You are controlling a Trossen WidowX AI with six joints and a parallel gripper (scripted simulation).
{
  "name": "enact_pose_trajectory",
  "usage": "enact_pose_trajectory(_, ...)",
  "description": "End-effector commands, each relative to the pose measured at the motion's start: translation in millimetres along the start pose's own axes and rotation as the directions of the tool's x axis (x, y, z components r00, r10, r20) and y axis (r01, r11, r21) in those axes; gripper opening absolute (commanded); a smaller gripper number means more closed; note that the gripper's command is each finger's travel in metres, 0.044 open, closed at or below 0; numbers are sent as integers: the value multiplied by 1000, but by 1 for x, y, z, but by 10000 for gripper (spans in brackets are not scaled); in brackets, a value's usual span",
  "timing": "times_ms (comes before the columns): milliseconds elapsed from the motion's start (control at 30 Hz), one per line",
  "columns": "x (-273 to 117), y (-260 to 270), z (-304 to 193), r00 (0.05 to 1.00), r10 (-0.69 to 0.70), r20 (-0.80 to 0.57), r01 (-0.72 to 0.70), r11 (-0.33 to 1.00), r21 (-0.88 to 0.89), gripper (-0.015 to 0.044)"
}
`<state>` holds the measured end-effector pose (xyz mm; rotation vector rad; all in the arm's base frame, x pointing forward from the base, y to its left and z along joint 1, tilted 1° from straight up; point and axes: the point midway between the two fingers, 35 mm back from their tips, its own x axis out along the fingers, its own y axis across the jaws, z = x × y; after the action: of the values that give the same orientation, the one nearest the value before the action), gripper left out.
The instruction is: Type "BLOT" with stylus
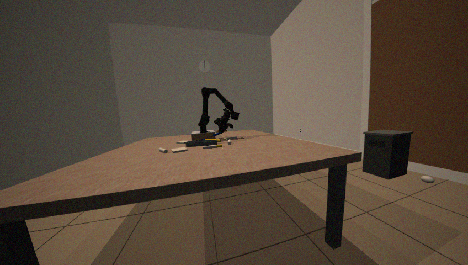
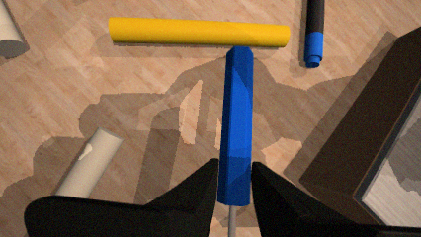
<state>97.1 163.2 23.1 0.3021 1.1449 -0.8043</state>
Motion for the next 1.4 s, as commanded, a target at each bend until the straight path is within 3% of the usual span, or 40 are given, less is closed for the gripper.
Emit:
enact_pose_trajectory(0, 3, -2, 2, 999, -20, -41, 16, 994, -112, 0)
enact_pose_trajectory(633, 13, -8, 12, 974, -82, -213, -56, 818, -573, 0)
enact_pose_trajectory(1367, 19, -13, 21, 907, -89, -412, -351, 382, -855, 0)
